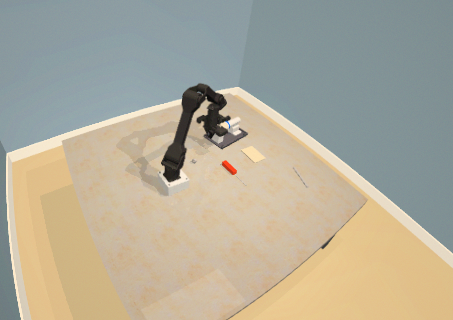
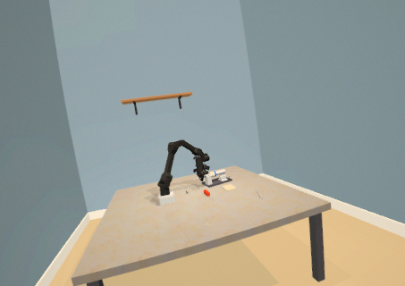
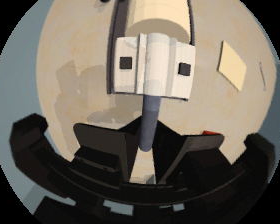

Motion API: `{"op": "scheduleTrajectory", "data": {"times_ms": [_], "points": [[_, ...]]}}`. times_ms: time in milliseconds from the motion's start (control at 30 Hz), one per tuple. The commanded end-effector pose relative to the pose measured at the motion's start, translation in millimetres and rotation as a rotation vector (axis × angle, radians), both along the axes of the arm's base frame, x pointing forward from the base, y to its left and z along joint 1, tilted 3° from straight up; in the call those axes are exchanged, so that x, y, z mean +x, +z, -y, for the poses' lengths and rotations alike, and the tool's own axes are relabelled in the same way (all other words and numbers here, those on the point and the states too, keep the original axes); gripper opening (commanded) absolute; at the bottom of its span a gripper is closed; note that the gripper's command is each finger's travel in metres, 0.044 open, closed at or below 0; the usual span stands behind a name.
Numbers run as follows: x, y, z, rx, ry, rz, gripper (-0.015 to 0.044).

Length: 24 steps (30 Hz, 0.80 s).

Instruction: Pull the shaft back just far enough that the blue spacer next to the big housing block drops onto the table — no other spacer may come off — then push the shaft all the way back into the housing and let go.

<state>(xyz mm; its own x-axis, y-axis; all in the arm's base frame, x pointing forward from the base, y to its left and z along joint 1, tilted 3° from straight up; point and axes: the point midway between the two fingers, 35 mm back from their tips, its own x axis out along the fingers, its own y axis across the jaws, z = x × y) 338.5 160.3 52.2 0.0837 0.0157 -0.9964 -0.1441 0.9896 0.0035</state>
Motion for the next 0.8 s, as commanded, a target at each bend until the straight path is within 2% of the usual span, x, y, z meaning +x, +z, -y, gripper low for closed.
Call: {"op": "scheduleTrajectory", "data": {"times_ms": [0,767], "points": [[-1.3,-0.1,-0.2,0.001,-0.002,-0.003,0.0000],[-3.9,-0.3,0.2,0.001,-0.002,-0.003,0.0000]]}}
